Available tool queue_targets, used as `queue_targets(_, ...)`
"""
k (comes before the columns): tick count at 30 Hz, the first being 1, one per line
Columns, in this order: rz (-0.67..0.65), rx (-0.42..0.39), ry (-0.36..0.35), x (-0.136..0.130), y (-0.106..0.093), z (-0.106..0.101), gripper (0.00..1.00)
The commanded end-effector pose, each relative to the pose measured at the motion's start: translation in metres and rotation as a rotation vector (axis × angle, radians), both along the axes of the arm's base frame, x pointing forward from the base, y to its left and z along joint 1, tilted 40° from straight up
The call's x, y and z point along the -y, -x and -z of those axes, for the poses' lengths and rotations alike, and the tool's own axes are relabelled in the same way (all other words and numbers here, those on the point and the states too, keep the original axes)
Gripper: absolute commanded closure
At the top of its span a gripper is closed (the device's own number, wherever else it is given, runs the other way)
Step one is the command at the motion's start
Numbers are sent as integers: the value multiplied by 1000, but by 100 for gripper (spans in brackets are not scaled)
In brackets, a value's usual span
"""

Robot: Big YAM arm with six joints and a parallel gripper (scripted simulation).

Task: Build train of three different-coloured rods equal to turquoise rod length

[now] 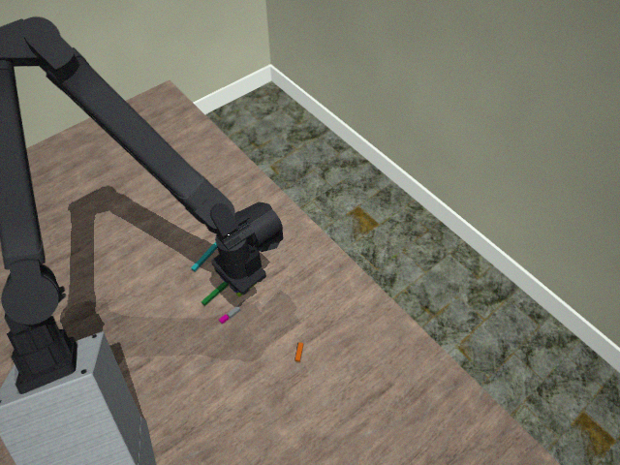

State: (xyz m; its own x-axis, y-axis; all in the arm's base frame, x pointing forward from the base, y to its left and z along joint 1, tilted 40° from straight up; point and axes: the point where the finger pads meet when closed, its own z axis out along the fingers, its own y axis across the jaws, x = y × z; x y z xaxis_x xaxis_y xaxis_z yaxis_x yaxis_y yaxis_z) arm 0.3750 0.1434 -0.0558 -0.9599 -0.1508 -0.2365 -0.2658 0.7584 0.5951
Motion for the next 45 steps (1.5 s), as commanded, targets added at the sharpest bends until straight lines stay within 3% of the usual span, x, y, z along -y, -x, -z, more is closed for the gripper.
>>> queue_targets(1, 9, -5, -3, -14, -5, 10, 96)
queue_targets(11, 9, -2, -6, -36, -9, 34, 96)
queue_targets(13, 9, -2, -6, -36, -9, 34, 96)
queue_targets(14, 8, 25, -11, -38, -14, 23, 96)
queue_targets(19, 8, -15, -3, -37, -4, 37, 96)
queue_targets(45, 8, -15, -4, -37, -4, 37, 96)
